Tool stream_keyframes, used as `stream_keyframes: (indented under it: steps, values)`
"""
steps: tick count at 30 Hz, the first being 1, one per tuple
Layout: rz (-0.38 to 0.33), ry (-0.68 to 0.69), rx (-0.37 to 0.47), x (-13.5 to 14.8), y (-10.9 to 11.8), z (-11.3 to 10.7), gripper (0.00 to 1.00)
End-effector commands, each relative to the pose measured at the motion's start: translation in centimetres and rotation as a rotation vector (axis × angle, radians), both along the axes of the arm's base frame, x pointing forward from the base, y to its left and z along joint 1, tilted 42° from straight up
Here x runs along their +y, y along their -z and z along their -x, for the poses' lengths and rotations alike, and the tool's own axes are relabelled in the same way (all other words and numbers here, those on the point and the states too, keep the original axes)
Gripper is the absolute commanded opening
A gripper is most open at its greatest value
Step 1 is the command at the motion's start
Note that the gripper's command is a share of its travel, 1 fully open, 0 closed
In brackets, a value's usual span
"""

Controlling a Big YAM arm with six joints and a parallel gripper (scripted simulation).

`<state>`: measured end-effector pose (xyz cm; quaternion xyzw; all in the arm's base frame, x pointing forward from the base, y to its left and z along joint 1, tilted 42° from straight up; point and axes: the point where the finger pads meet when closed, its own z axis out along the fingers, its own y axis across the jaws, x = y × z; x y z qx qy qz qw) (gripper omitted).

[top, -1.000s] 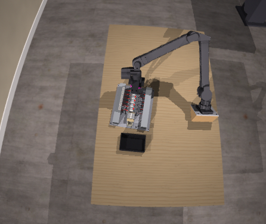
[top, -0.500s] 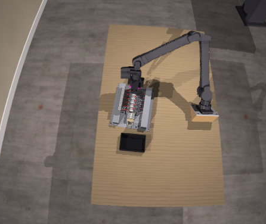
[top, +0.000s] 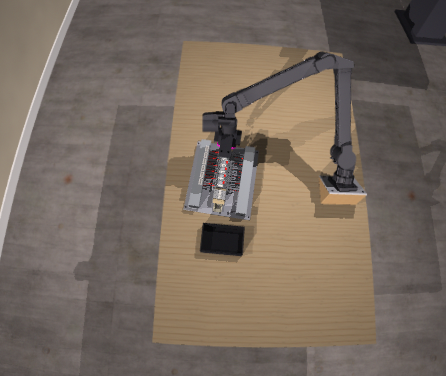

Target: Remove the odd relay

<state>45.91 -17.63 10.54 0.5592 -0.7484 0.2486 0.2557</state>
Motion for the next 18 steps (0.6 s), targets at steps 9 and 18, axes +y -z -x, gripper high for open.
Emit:
stream_keyframes:
  steps: [9, 18]
  values:
    - [0.002, -0.007, -0.044, 0.49, -1.58, -1.22, 0.0]
    - [0.003, -0.01, -0.052, 0.95, -2.15, -1.48, 0.0]
